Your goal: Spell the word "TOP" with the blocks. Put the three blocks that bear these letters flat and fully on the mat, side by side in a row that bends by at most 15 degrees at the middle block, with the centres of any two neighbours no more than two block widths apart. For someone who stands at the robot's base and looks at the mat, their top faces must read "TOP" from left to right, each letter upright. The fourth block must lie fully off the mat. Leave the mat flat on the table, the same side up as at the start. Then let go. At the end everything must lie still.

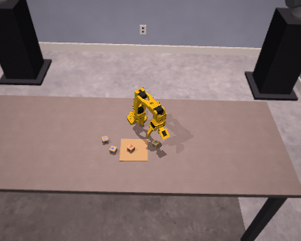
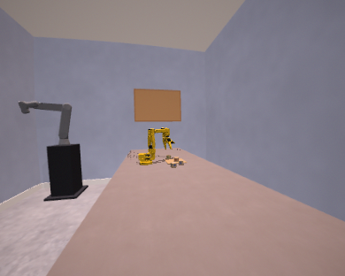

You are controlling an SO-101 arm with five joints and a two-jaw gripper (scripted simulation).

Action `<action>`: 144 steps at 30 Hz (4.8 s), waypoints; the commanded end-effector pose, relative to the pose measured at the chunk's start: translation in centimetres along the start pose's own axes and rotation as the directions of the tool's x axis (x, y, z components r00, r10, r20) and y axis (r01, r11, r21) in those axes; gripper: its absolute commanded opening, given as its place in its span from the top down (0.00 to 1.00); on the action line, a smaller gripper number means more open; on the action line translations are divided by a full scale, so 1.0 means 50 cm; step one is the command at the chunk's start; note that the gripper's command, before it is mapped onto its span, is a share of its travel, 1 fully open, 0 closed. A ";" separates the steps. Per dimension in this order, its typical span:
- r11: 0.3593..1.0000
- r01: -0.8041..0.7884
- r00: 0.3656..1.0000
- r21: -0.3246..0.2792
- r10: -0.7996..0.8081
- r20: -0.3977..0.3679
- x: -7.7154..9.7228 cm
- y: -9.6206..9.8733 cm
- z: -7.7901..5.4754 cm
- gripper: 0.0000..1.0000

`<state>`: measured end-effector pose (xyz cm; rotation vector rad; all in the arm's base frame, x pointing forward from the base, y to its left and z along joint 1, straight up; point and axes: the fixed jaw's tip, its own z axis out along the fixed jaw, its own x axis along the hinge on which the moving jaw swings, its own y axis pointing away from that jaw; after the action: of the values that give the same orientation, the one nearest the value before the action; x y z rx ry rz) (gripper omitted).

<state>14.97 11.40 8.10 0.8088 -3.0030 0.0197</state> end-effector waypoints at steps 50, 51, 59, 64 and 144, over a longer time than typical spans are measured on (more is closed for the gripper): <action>0.809 -0.587 0.803 -0.030 0.587 0.099 0.011 -0.244 -0.027 0.65; 0.808 -0.589 0.802 -0.030 0.588 0.099 0.011 -0.245 -0.027 0.65; 0.808 -0.589 0.802 -0.030 0.589 0.099 0.011 -0.245 -0.027 0.65; 0.808 -0.589 0.802 -0.030 0.589 0.099 0.011 -0.245 -0.027 0.65; 0.233 -0.972 0.228 -0.042 0.969 0.098 0.220 -0.459 -0.018 0.65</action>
<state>16.52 -13.33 7.45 -1.2186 -2.8733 -0.0087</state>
